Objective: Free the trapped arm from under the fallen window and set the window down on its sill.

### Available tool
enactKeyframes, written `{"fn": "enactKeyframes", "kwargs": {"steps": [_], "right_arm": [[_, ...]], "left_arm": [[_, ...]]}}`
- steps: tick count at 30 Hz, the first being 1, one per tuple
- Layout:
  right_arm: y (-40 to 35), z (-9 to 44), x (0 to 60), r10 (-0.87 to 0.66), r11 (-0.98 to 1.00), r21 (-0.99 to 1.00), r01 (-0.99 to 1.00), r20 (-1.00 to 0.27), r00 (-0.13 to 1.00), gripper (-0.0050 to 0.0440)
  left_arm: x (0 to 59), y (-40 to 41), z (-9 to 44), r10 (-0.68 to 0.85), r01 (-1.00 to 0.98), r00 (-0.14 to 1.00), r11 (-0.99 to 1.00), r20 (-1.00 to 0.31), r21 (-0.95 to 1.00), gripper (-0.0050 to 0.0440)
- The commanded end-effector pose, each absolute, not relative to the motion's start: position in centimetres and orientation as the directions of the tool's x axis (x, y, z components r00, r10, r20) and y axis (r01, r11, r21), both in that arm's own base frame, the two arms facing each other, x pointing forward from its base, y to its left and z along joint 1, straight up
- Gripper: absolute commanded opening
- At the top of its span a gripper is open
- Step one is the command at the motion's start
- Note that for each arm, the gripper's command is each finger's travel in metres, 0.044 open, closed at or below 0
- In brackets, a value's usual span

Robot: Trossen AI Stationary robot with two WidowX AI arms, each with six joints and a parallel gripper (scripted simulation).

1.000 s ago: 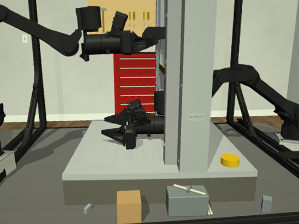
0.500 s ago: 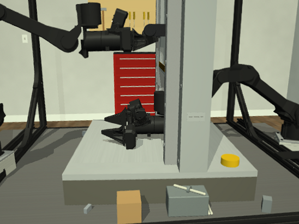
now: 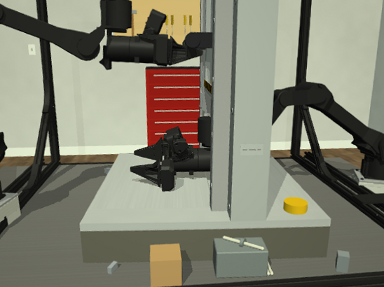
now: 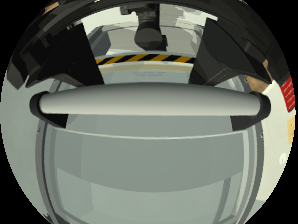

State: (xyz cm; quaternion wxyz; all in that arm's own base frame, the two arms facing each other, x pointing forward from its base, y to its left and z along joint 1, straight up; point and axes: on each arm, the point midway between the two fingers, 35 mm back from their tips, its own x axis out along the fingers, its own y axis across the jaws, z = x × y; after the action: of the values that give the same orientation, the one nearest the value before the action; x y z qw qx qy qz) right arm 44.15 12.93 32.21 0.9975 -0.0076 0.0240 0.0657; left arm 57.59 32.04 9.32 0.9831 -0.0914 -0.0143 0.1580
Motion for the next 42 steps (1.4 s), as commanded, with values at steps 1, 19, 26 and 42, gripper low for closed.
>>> {"fn": "enactKeyframes", "kwargs": {"steps": [1, 19, 26, 42], "right_arm": [[12.8, 37.8, 43.1, 0.135, 0.991, 0.000, -0.136, 0.136, 0.981, 0.0400], [12.8, 37.7, 43.1, 0.135, 0.991, 0.000, -0.136, 0.136, 0.981, 0.0400], [12.8, 37.7, 43.2, 0.135, 0.991, 0.000, -0.136, 0.136, 0.981, 0.0400], [12.8, 37.7, 43.2, 0.135, 0.991, 0.000, -0.136, 0.084, 0.987, 0.0400]], "left_arm": [[57.6, 32.0, 9.4, 0.313, -0.308, 0.950, 0.932, -0.001, -0.190, 0.0400], [57.6, 32.0, 9.4, 0.313, -0.308, 0.950, 0.932, -0.001, -0.190, 0.0400], [56.1, 31.6, 9.5, 0.314, -0.311, 0.950, 0.942, -0.001, -0.127, 0.0400], [52.8, 30.5, 10.4, 0.314, -0.314, 0.949, 0.949, 0.000, 0.000, 0.0400]]}}
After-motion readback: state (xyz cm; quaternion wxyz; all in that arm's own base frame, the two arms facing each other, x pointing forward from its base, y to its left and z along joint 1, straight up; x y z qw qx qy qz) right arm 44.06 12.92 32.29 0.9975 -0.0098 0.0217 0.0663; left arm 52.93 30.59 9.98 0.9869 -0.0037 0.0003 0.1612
